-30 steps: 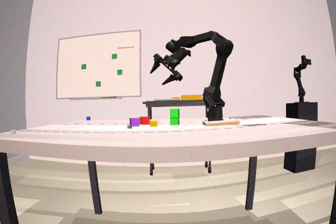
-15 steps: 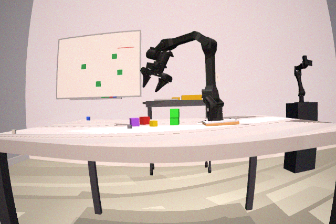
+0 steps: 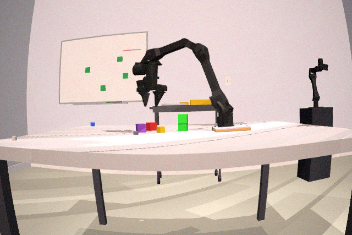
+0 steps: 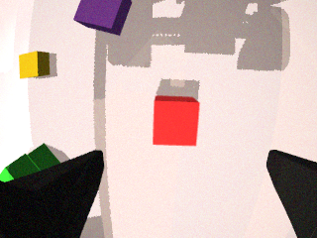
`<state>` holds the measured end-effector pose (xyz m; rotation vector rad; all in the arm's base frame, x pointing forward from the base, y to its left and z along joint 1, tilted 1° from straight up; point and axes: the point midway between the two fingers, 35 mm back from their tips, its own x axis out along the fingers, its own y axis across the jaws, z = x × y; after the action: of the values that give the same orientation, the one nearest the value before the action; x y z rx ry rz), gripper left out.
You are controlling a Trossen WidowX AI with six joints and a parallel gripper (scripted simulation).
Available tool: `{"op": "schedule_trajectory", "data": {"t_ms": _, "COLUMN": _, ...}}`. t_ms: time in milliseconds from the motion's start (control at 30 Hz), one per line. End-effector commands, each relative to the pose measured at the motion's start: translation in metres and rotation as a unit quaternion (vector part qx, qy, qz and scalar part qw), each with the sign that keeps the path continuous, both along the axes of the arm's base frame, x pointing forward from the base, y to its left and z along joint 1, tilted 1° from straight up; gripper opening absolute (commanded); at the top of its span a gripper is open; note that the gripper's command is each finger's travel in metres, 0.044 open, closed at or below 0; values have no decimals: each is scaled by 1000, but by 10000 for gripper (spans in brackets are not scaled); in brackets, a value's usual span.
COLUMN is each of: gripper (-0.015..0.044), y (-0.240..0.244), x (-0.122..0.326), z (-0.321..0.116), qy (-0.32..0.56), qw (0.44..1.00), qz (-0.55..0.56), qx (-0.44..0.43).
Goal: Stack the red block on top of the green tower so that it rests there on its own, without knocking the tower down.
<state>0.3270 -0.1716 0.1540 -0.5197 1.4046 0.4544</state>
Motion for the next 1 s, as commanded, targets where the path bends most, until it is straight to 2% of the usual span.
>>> {"op": "schedule_trajectory", "data": {"t_ms": 0, "gripper": 440, "y": 1, "x": 5, "z": -8, "qy": 29, "qw": 999, "qz": -17, "qx": -6}}
{"op": "schedule_trajectory", "data": {"t_ms": 233, "gripper": 440, "y": 1, "x": 4, "z": -15, "qy": 29, "qw": 999, "qz": -17, "qx": -6}}
{"op": "schedule_trajectory", "data": {"t_ms": 500, "gripper": 440, "y": 0, "x": 5, "z": -59, "qy": 29, "qw": 999, "qz": -17, "qx": -6}}
{"op": "schedule_trajectory", "data": {"t_ms": 967, "gripper": 440, "y": -1, "x": 5, "z": -74, "qy": 29, "qw": 999, "qz": -17, "qx": -6}}
